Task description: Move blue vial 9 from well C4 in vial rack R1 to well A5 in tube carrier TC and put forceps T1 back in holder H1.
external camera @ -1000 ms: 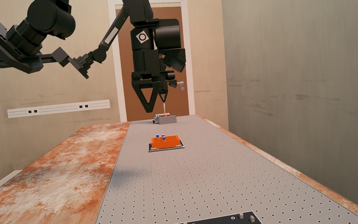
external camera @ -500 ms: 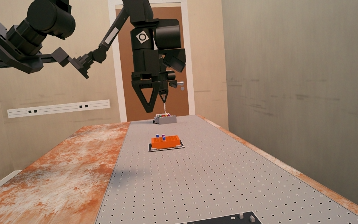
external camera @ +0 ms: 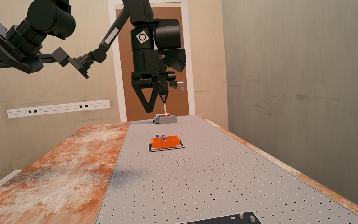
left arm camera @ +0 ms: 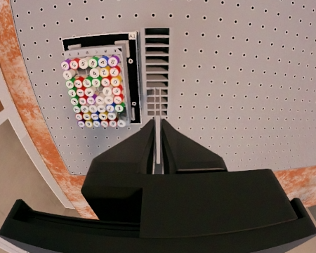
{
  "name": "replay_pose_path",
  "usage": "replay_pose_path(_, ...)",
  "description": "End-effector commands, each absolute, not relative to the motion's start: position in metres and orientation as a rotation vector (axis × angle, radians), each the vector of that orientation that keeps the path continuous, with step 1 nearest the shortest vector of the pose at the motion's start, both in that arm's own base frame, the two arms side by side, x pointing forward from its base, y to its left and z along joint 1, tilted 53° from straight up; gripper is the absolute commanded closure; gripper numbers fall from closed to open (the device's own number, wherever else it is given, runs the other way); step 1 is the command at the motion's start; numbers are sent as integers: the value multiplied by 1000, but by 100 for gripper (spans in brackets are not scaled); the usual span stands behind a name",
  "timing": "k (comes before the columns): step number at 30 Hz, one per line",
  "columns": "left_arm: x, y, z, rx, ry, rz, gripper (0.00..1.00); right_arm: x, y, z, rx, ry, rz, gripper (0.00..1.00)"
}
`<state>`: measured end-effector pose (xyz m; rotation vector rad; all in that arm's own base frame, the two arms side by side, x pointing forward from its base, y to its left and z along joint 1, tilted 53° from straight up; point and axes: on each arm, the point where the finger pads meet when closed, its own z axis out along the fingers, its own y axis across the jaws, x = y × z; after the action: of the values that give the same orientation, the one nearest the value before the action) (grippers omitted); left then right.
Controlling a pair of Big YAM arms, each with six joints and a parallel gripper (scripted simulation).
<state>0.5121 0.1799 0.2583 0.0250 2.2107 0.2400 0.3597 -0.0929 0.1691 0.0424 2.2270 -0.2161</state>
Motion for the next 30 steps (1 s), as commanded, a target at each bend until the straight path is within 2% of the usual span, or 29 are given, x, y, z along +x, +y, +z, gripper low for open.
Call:
replay_pose_path(1, 527, 182, 272, 34, 2177, 253, 93, 362, -95, 175, 37, 2215, -229, 0)
replay_pose_path(30, 533, 184, 269, 28, 2177, 250, 93, 362, -95, 175, 37, 2215, -229, 0)
